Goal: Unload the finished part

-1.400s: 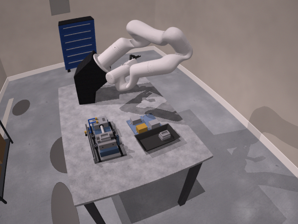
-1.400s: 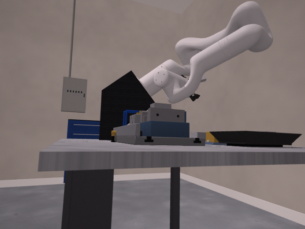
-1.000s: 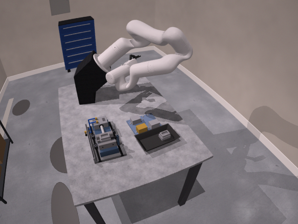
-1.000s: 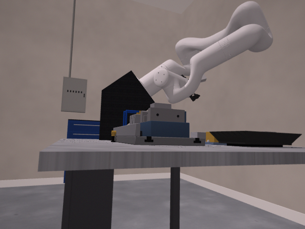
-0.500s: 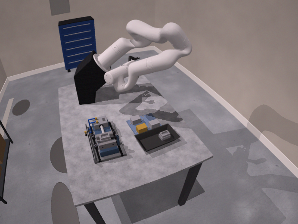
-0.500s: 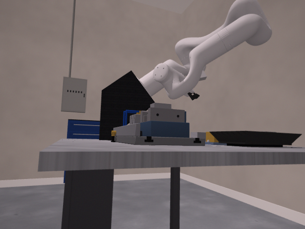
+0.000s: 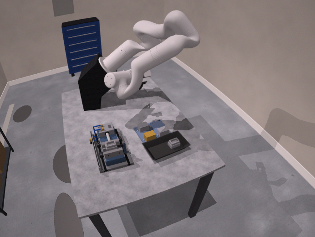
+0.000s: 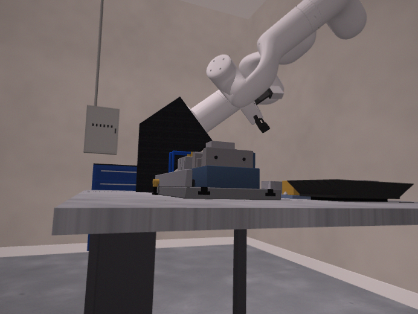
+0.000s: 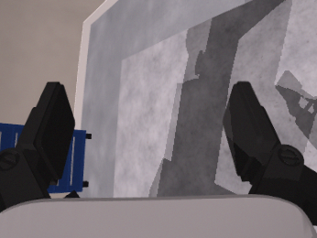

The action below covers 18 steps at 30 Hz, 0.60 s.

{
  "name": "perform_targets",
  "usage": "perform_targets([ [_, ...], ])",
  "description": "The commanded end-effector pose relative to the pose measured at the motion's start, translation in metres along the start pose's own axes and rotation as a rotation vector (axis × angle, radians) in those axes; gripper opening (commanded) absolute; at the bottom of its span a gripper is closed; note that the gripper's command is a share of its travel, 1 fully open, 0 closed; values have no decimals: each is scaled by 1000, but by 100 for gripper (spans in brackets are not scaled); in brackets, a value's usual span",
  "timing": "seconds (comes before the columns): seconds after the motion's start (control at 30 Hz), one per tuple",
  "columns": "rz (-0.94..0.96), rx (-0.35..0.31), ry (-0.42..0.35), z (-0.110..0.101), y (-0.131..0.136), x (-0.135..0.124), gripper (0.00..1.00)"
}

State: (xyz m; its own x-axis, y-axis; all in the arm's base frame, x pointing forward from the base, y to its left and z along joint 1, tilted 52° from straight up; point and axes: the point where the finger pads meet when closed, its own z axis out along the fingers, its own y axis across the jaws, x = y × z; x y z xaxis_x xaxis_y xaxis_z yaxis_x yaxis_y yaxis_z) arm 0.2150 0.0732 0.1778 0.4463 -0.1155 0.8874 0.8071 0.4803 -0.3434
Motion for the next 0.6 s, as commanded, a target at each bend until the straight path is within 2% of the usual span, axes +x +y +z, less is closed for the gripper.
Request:
perform_targets([
  [0.0, -34, -79, -78, -38, 22, -2, 100],
  [0.2, -67, -164, -158, -76, 45, -3, 100],
  [0.27, -67, -164, -158, -76, 45, -3, 100],
  [0.3, -83, -206, -197, -95, 56, -3, 100],
  [0.57, -126, -316, -301, -145, 86, -4, 100],
])
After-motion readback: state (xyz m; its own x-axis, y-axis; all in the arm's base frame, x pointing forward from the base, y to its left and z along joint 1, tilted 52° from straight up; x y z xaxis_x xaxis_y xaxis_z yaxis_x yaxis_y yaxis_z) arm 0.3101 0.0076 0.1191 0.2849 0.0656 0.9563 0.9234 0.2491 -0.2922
